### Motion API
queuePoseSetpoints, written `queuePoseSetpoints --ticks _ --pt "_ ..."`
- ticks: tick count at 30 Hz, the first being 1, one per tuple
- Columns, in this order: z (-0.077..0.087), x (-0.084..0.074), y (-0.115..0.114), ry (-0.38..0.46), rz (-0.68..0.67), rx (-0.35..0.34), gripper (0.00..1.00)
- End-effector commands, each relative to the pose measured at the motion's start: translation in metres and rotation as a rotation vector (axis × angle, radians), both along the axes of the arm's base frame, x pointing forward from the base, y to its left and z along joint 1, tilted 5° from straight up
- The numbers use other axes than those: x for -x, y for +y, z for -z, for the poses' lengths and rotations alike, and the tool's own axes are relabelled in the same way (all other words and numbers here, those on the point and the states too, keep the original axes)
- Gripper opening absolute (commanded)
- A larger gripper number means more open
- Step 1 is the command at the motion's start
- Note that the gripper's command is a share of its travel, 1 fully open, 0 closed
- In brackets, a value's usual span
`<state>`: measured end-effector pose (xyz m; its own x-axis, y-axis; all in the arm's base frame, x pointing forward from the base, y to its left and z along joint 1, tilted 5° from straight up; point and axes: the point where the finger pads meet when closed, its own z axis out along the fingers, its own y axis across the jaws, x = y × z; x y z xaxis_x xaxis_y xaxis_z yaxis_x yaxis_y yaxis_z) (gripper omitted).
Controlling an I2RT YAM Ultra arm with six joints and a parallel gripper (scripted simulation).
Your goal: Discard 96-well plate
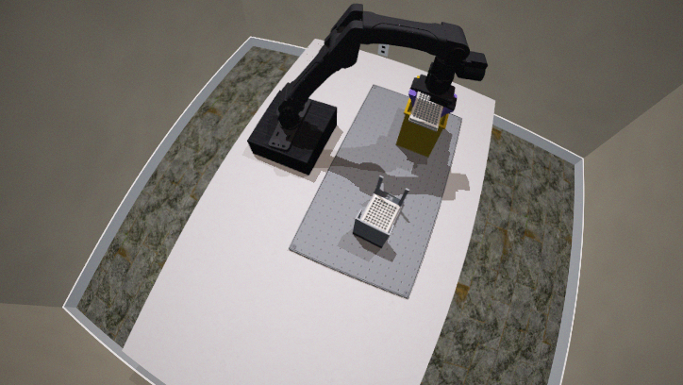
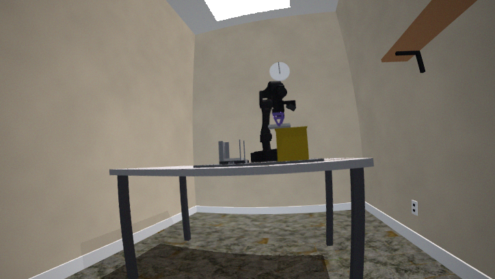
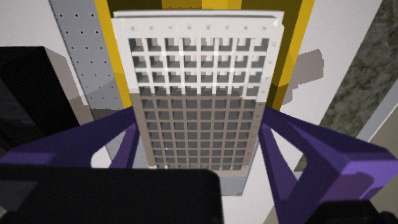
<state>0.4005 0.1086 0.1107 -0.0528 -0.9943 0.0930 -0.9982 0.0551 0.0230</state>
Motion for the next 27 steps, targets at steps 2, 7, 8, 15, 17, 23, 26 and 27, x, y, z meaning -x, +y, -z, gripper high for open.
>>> queuePoseSetpoints --ticks 2,7,8,15,17,23,26,27 --pt "-0.006 0.0 0.023 -0.006 0.004 -0.019 0.0" --pt "-0.005 -0.002 0.037 -0.006 0.005 -0.019 0.0" --pt "-0.005 -0.002 0.037 -0.006 0.005 -0.019 0.0" --pt "-0.002 -0.01 0.062 -0.029 0.004 -0.03 0.0" --pt "-0.002 -0.014 0.07 -0.042 0.004 -0.036 0.0" --pt "-0.014 -0.012 0.074 -0.068 0.01 -0.049 0.0" --pt "-0.006 -0.008 0.065 -0.037 0.024 -0.034 0.0" --pt "-0.006 -0.008 0.064 -0.036 0.024 -0.033 0.0"
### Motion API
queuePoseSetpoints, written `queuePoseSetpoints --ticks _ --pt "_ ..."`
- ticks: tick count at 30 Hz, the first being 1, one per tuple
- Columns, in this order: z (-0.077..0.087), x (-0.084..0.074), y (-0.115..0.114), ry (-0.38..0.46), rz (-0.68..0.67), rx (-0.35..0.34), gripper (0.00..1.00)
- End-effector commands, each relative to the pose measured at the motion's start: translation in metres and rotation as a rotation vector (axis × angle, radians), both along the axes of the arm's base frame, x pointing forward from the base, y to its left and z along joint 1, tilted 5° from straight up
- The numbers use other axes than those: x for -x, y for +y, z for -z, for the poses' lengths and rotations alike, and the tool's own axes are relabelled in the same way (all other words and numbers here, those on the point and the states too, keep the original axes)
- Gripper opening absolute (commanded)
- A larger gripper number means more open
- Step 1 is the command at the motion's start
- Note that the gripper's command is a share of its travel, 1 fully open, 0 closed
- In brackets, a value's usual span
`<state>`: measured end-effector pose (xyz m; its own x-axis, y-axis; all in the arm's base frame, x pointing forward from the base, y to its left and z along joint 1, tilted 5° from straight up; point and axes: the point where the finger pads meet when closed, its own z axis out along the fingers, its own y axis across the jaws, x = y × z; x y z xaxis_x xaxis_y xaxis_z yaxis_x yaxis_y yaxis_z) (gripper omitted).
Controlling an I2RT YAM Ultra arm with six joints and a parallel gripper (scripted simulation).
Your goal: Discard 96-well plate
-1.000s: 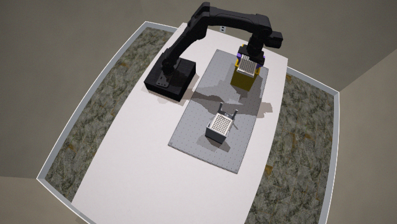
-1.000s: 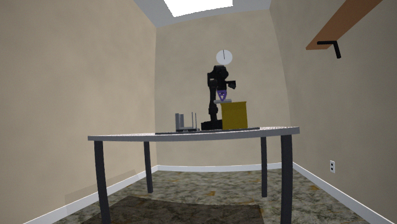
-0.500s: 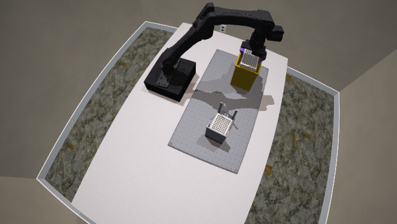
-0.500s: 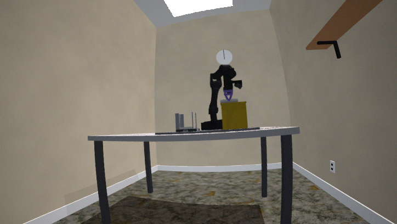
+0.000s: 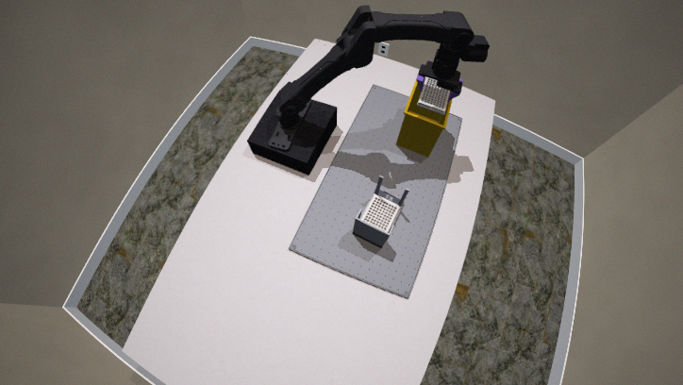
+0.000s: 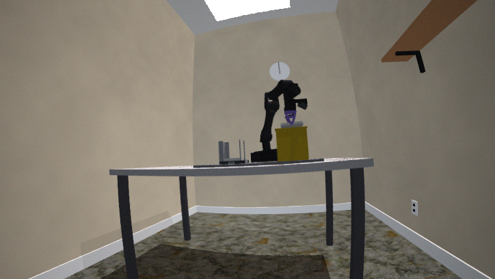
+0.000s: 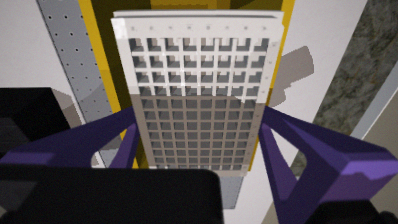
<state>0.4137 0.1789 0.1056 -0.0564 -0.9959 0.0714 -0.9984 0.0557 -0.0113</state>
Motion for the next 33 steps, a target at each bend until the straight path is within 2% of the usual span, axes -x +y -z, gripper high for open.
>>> queuePoseSetpoints --ticks 1,33 --pt "-0.0115 0.0061 -0.0064 0.002 0.023 -0.013 0.0" --pt "-0.0119 0.0107 -0.0115 0.014 0.012 -0.007 0.0"
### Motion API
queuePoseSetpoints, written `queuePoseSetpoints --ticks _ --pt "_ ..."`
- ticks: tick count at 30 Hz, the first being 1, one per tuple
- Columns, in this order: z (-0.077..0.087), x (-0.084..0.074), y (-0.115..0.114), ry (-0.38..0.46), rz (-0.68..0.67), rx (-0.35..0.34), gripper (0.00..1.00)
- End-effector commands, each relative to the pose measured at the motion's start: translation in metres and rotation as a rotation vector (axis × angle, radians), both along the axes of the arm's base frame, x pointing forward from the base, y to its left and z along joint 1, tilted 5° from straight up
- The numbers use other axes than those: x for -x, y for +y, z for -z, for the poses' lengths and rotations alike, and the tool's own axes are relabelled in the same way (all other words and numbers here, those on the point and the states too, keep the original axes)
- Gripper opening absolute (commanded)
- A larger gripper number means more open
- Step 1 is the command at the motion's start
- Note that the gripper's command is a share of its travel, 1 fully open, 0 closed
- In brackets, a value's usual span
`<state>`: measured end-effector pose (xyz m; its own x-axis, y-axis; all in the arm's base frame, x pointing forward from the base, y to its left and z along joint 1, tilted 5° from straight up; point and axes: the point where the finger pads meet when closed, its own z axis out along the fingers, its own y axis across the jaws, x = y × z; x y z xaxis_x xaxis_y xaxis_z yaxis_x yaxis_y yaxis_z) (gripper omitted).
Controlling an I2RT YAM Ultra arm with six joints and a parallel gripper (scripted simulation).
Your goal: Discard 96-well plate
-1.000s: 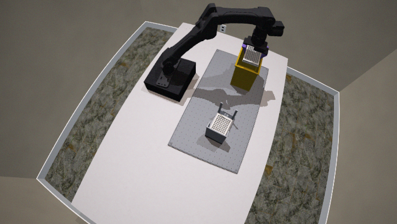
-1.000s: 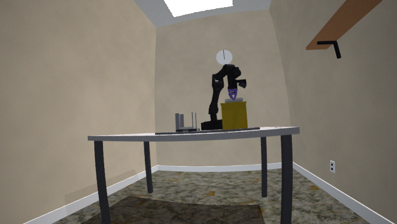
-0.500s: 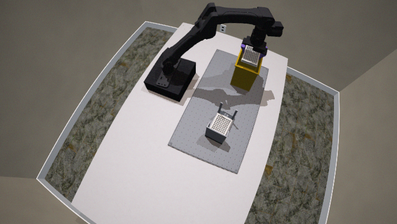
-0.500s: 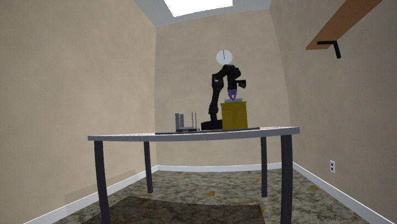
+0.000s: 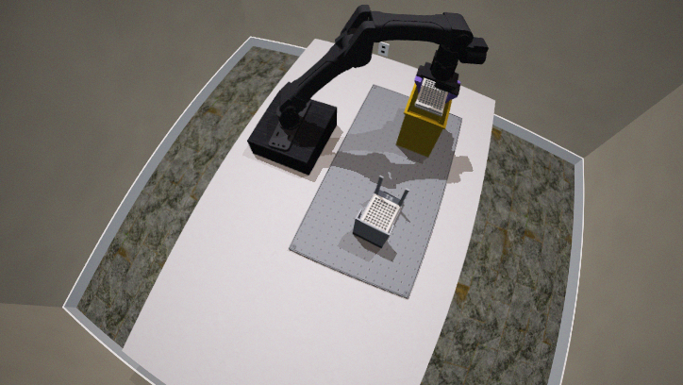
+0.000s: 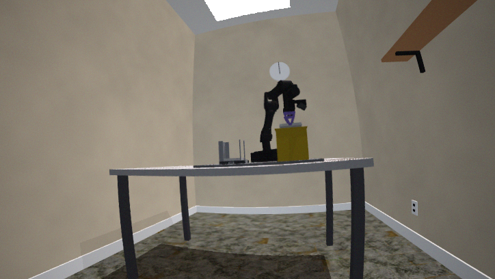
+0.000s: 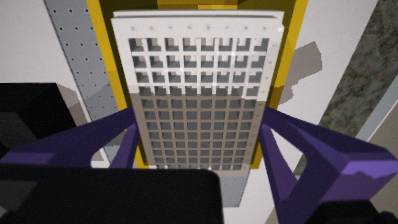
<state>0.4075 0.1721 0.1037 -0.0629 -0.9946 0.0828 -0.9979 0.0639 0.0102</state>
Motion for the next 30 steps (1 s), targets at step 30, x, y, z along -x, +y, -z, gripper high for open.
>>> queuePoseSetpoints --ticks 30 --pt "-0.0137 0.0075 0.0008 -0.007 -0.003 -0.017 0.0"
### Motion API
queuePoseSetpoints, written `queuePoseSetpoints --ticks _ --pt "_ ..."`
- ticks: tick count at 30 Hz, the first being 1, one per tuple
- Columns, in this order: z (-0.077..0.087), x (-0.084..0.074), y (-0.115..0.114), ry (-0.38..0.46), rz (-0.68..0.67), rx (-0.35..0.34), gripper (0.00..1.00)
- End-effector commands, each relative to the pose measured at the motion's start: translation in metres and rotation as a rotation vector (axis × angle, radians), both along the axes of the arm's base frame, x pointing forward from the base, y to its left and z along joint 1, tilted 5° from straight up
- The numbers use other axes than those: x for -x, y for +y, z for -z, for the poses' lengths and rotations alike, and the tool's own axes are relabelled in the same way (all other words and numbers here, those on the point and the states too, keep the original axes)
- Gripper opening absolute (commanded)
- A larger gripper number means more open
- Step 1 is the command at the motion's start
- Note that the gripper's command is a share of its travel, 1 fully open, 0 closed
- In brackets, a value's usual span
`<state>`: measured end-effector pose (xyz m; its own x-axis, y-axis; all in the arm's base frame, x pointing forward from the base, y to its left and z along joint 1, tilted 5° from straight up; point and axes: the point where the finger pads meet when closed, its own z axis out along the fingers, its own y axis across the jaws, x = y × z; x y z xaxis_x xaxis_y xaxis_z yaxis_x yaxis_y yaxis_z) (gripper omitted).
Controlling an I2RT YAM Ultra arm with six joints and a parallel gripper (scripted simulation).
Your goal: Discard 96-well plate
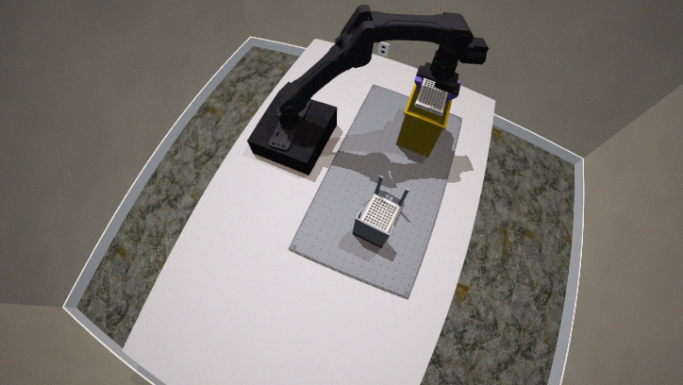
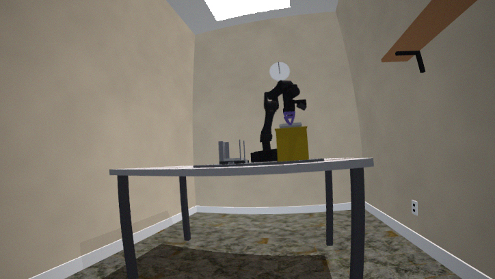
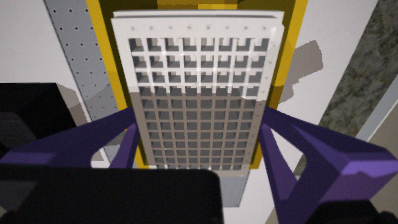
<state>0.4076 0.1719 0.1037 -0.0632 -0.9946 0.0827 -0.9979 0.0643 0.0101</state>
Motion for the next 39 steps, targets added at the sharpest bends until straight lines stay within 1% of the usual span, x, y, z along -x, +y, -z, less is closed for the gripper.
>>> queuePoseSetpoints --ticks 1,8,10,11,14,20,22,27,32,39 --pt "-0.014 0.008 0.001 -0.007 -0.004 -0.017 0.0" --pt "-0.014 0.008 0.002 -0.007 -0.004 -0.017 0.0" --pt "-0.011 0.011 0.0 0.008 -0.004 -0.01 0.0" --pt "-0.009 0.007 0.001 -0.01 -0.004 -0.018 0.0" --pt "-0.004 0.006 0.0 -0.01 -0.003 -0.018 0.0" --pt "-0.004 0.005 0.001 -0.01 -0.003 -0.018 0.0" --pt "-0.014 -0.003 0.005 -0.049 -0.004 -0.036 0.0" --pt "-0.014 0.002 0.003 -0.025 -0.004 -0.025 0.0" --pt "0.001 0.002 0.003 0.008 -0.003 -0.01 0.0" --pt "0.001 0.0 0.004 0.008 -0.004 -0.01 0.0"
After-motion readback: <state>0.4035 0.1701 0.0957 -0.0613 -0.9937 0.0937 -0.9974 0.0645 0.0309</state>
